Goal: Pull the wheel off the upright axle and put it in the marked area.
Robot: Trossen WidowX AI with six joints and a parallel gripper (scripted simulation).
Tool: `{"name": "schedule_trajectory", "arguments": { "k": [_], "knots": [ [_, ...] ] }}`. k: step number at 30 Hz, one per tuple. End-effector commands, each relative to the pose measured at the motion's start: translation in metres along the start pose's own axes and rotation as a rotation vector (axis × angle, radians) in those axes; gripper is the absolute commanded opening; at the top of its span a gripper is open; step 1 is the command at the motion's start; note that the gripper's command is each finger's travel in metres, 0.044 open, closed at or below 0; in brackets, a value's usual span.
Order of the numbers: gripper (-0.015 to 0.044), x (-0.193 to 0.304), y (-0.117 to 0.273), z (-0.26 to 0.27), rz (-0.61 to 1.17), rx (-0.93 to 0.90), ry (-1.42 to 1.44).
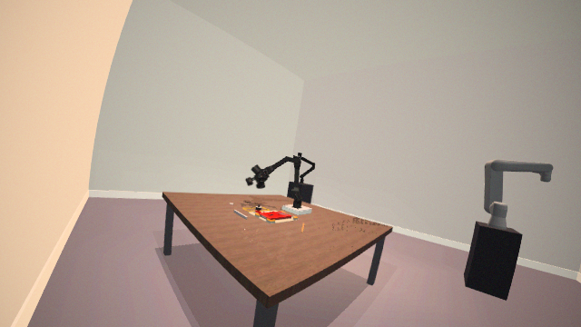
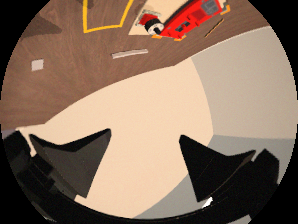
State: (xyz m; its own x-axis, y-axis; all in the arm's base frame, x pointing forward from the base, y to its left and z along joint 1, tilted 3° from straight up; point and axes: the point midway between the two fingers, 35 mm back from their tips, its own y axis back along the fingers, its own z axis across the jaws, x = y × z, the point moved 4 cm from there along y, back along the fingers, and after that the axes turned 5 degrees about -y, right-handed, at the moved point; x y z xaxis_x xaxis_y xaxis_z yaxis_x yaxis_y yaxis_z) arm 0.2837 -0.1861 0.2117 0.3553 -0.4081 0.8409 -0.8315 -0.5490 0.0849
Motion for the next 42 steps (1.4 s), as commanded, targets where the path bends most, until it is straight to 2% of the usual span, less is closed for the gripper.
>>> {"name": "schedule_trajectory", "arguments": {
  "k": [1,4,9,13,18,22,24,42],
  "knots": [
    [0.0374,0.000,-0.002,0.001,-0.007,-0.005,0.005],
    [0.0300,-0.003,-0.030,0.006,-0.117,-0.068,0.084],
    [0.0300,-0.020,-0.085,0.007,-0.427,-0.147,0.303],
    [0.0300,-0.039,-0.121,-0.005,-0.722,-0.135,0.522],
    [0.0300,-0.061,-0.149,-0.031,-1.120,-0.024,0.847],
    [0.0300,-0.073,-0.161,-0.057,-1.447,0.148,1.136],
    [0.0300,-0.074,-0.164,-0.067,-1.553,0.220,1.233],
    [0.0300,-0.076,-0.157,-0.069,-1.567,0.230,1.245]
  ]
}}
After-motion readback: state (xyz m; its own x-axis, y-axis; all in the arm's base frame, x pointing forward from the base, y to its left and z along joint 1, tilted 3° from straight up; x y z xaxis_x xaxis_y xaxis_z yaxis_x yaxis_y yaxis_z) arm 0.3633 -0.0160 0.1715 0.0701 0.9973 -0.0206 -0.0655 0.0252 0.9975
